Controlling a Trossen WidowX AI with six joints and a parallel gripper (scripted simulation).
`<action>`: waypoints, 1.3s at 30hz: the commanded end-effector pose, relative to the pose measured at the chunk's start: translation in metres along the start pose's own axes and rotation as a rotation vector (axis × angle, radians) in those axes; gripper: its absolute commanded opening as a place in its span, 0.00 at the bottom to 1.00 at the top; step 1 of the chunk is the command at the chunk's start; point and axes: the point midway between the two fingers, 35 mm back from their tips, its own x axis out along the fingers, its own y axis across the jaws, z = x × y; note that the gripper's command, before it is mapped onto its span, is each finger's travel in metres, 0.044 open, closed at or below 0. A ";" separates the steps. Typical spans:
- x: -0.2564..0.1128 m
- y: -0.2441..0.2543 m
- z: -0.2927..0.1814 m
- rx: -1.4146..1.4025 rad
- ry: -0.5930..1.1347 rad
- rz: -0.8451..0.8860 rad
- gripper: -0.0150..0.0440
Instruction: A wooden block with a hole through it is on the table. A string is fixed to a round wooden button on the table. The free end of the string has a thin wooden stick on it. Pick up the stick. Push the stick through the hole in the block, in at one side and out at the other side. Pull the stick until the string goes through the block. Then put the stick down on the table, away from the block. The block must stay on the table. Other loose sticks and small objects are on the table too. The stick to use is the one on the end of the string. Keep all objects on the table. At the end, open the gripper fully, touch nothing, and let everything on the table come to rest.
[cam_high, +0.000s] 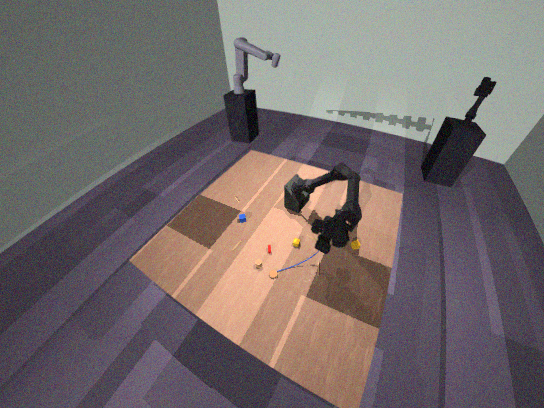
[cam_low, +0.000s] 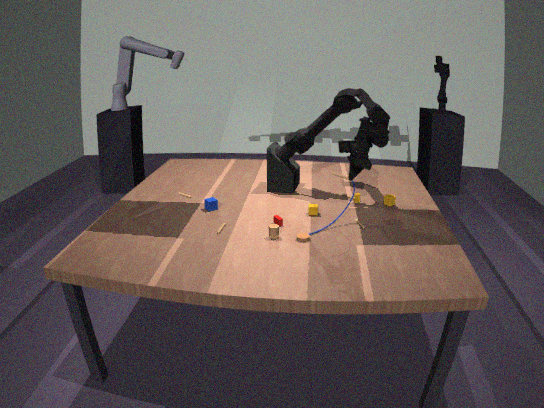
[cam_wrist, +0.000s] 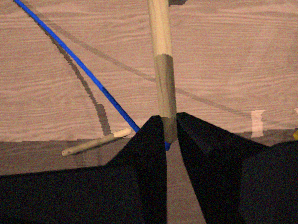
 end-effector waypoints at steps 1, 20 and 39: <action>0.005 0.000 0.000 0.006 0.014 -0.006 0.25; 0.029 0.006 -0.002 0.001 0.102 -0.001 0.25; 0.053 0.010 -0.003 -0.005 0.198 0.003 0.25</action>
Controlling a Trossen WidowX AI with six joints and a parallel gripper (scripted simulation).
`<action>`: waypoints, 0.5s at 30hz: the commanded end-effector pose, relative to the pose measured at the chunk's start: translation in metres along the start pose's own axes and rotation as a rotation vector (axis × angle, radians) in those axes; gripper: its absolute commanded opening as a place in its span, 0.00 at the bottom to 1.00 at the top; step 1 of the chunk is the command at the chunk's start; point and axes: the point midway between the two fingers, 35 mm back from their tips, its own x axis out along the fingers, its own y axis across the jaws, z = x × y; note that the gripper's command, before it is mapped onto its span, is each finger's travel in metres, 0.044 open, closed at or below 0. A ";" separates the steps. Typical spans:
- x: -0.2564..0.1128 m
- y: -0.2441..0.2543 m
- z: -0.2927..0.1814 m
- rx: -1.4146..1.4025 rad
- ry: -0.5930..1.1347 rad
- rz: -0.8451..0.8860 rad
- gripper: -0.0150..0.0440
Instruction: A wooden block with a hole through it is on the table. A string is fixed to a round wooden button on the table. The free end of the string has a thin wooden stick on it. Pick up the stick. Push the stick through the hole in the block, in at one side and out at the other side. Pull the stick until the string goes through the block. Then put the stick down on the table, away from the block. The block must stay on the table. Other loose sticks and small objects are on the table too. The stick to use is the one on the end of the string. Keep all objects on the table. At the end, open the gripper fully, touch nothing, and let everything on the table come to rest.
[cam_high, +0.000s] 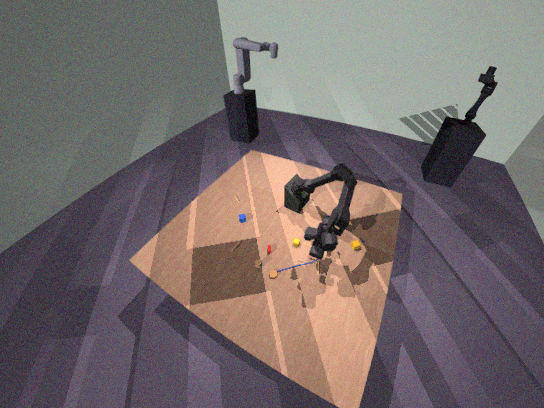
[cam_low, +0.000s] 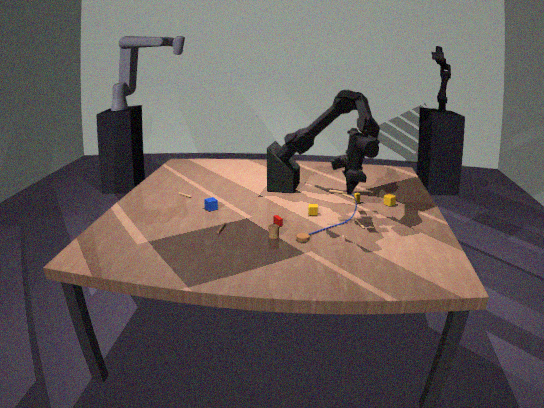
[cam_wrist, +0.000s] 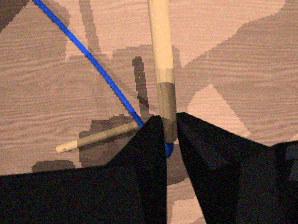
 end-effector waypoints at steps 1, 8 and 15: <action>0.007 -0.001 0.003 0.010 0.020 -0.008 0.25; 0.016 -0.001 0.004 0.008 0.057 -0.008 0.25; 0.025 -0.002 0.006 0.005 0.097 -0.007 0.25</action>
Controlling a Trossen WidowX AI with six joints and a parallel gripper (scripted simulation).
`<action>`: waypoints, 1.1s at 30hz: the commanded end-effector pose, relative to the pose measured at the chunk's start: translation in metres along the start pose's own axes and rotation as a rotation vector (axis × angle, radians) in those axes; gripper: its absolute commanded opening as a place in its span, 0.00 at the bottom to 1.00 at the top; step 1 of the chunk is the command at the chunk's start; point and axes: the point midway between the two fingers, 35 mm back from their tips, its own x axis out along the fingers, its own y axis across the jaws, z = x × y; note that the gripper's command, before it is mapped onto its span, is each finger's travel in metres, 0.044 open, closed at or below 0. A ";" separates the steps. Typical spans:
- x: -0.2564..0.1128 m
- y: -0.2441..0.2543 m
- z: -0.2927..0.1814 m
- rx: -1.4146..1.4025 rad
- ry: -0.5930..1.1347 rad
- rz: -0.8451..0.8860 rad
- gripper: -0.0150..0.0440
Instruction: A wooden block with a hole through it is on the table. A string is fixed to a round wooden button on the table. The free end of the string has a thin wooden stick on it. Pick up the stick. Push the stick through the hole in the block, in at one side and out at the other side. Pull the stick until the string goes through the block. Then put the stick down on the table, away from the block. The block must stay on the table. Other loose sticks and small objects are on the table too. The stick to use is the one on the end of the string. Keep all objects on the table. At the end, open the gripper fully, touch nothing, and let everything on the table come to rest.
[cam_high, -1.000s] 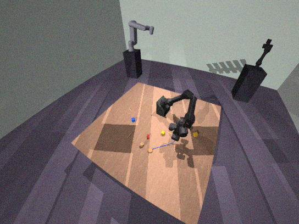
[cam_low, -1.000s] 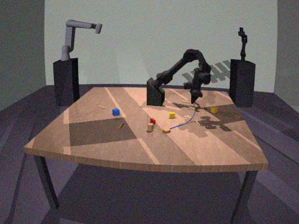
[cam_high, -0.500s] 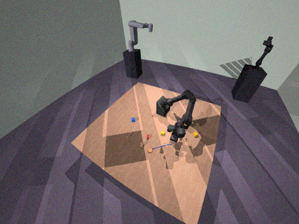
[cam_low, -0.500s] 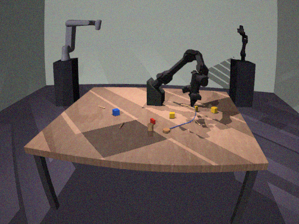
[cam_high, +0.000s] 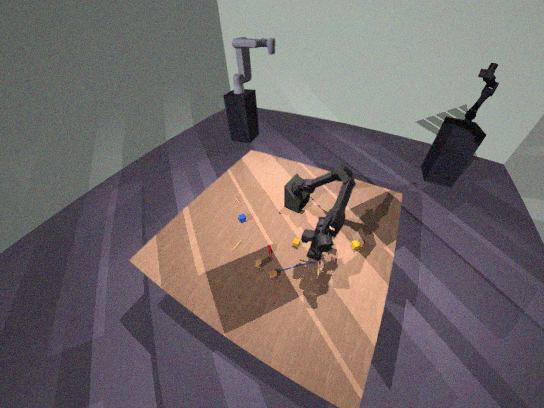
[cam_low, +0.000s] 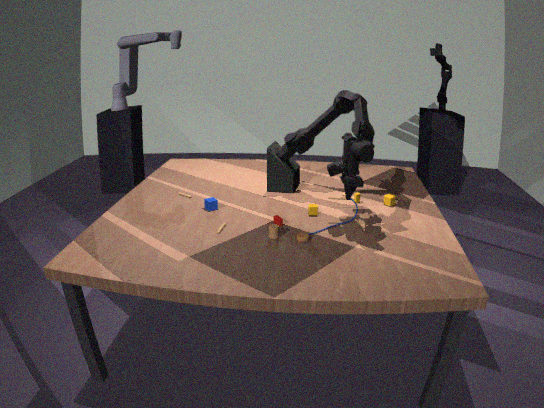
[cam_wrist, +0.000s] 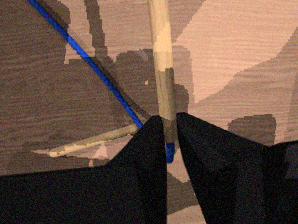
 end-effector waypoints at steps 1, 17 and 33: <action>0.007 -0.002 0.003 0.010 0.021 -0.009 0.25; 0.013 -0.002 -0.004 0.007 0.051 -0.009 0.25; 0.012 -0.001 -0.025 0.005 0.050 -0.009 0.25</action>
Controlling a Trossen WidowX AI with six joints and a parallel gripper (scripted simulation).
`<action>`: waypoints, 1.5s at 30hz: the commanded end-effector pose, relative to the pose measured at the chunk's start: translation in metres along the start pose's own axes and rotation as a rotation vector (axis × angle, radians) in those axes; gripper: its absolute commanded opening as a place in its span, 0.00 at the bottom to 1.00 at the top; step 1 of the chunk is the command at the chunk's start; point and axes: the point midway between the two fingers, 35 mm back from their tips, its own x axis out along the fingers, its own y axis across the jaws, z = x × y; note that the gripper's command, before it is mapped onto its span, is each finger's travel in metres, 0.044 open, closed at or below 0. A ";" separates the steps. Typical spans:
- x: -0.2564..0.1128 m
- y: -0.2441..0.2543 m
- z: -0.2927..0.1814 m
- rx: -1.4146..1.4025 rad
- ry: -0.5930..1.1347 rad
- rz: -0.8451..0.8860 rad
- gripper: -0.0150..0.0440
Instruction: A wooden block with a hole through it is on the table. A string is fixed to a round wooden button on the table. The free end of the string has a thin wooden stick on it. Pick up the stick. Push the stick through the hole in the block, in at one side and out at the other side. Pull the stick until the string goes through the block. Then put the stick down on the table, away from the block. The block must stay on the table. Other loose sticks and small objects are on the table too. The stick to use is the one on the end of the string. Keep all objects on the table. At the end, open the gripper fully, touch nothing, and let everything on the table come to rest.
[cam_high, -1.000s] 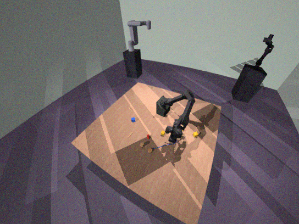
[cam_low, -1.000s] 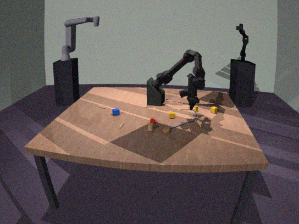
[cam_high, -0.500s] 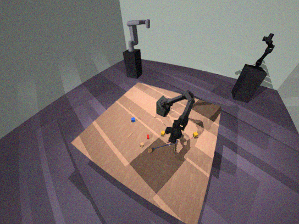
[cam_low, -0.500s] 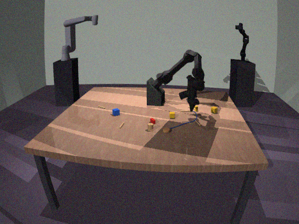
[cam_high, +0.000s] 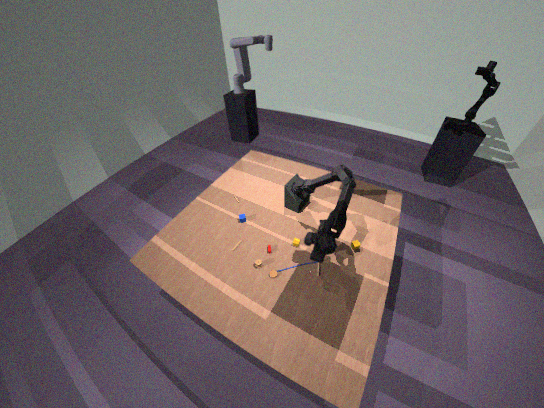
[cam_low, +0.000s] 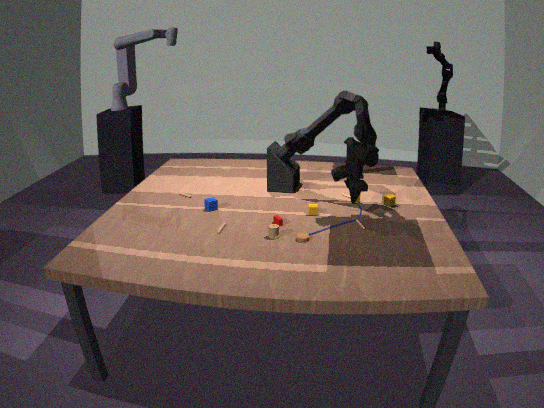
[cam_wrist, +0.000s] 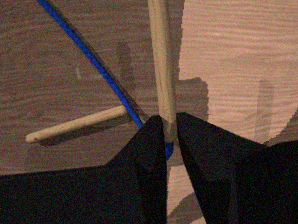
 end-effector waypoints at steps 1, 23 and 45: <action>-0.001 0.002 -0.006 0.001 -0.001 0.005 0.25; -0.002 0.002 -0.035 0.001 0.006 0.006 0.25; 0.001 -0.003 -0.049 0.002 0.015 0.007 0.25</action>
